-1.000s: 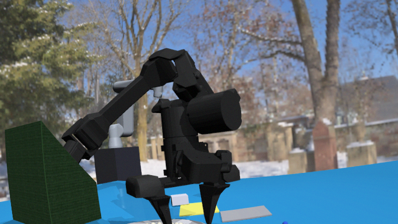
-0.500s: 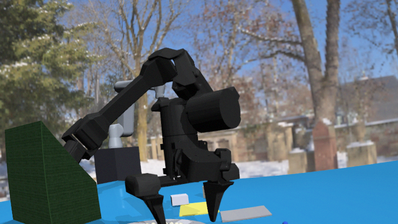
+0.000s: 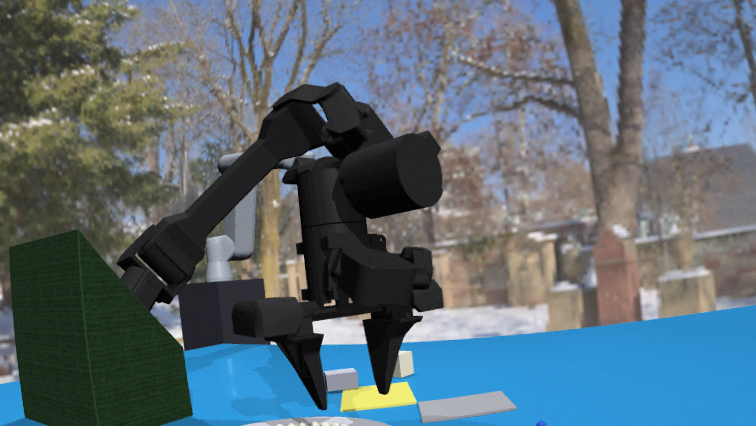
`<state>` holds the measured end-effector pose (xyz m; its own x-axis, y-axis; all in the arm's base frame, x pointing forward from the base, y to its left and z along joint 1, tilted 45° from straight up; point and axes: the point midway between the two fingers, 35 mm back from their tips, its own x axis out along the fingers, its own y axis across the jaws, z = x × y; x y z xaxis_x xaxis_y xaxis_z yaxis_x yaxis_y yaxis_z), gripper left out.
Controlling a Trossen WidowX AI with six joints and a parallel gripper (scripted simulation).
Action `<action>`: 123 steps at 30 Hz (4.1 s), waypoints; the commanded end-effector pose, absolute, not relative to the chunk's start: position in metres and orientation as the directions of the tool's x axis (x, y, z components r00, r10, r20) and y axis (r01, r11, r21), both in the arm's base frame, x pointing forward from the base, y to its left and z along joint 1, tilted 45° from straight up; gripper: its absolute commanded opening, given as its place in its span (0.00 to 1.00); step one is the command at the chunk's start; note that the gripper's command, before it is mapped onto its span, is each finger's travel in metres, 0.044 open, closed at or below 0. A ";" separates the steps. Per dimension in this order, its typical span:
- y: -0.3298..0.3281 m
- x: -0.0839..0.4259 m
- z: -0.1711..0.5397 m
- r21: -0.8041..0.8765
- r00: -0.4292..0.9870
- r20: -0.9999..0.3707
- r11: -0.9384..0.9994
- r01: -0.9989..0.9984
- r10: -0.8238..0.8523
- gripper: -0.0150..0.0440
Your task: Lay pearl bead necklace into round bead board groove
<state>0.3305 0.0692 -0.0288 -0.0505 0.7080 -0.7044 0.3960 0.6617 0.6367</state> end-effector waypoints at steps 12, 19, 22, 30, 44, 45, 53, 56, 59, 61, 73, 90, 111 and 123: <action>0.075 0.329 -0.032 0.643 -0.049 -0.706 0.668 0.374 0.707 0.46; 0.083 0.328 -0.040 0.642 -0.052 -0.706 0.669 0.375 0.706 0.46; 0.086 0.327 -0.044 0.641 -0.053 -0.706 0.669 0.375 0.706 0.46; 0.094 0.325 -0.052 0.640 -0.056 -0.706 0.670 0.376 0.706 0.46; 0.093 0.327 -0.051 0.639 -0.054 -0.711 0.675 0.368 0.702 0.25; 0.093 0.327 -0.051 0.639 -0.054 -0.711 0.675 0.368 0.702 0.25; 0.093 0.327 -0.051 0.639 -0.054 -0.711 0.675 0.368 0.702 0.25; 0.093 0.327 -0.051 0.639 -0.054 -0.711 0.675 0.368 0.702 0.25; 0.093 0.327 -0.051 0.639 -0.054 -0.711 0.675 0.368 0.702 0.25; 0.093 0.327 -0.051 0.639 -0.054 -0.711 0.675 0.368 0.702 0.25; 0.093 0.327 -0.051 0.639 -0.054 -0.711 0.675 0.368 0.702 0.25; 0.094 0.328 -0.042 0.641 -0.055 -0.706 0.670 0.376 0.706 0.25; 0.096 0.329 -0.046 0.639 -0.054 -0.710 0.675 0.370 0.702 0.70; 0.093 0.328 -0.043 0.640 -0.055 -0.706 0.670 0.376 0.706 1.00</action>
